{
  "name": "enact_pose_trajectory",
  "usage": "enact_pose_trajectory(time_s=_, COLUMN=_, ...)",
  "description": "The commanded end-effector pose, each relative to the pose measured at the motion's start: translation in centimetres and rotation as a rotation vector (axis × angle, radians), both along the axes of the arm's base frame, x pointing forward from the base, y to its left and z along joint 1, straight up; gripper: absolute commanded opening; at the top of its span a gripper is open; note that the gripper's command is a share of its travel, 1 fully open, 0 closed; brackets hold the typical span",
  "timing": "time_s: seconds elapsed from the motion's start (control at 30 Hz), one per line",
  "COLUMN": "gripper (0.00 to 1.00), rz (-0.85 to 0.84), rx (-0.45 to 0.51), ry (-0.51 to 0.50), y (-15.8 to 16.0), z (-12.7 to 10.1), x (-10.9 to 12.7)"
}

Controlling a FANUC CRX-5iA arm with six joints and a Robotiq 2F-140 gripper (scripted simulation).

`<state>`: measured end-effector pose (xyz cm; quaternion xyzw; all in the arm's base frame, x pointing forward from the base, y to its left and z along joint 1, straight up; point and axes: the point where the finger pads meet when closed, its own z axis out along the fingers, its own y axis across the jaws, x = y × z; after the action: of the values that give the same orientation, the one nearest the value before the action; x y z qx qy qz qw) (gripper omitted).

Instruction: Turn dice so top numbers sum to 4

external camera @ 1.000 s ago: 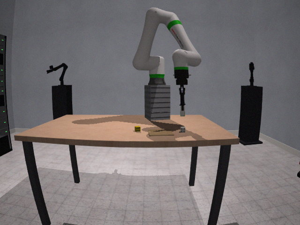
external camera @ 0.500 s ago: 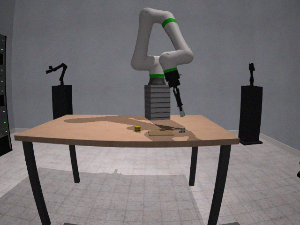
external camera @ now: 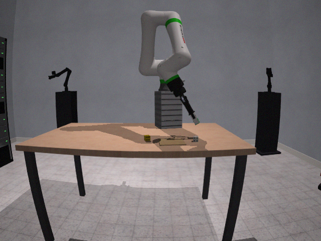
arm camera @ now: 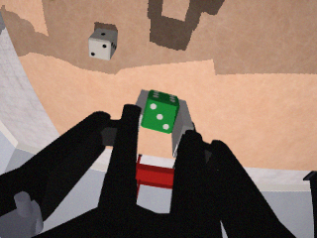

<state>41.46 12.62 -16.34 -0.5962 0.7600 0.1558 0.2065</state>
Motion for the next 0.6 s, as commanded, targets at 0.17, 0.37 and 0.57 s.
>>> enact_pose_trajectory(time_s=0.17, gripper=0.16, rz=0.02, rx=0.276, ry=-0.058, y=-0.7, z=-0.69, x=-0.63)
enact_pose_trajectory(time_s=0.37, gripper=0.16, rz=0.013, rx=0.392, ry=-0.105, y=-0.92, z=-0.48, x=-0.25)
enact_pose_trajectory(time_s=0.57, gripper=0.16, rz=0.014, rx=0.511, ry=-0.129, y=-1.09, z=-0.67, x=-0.51)
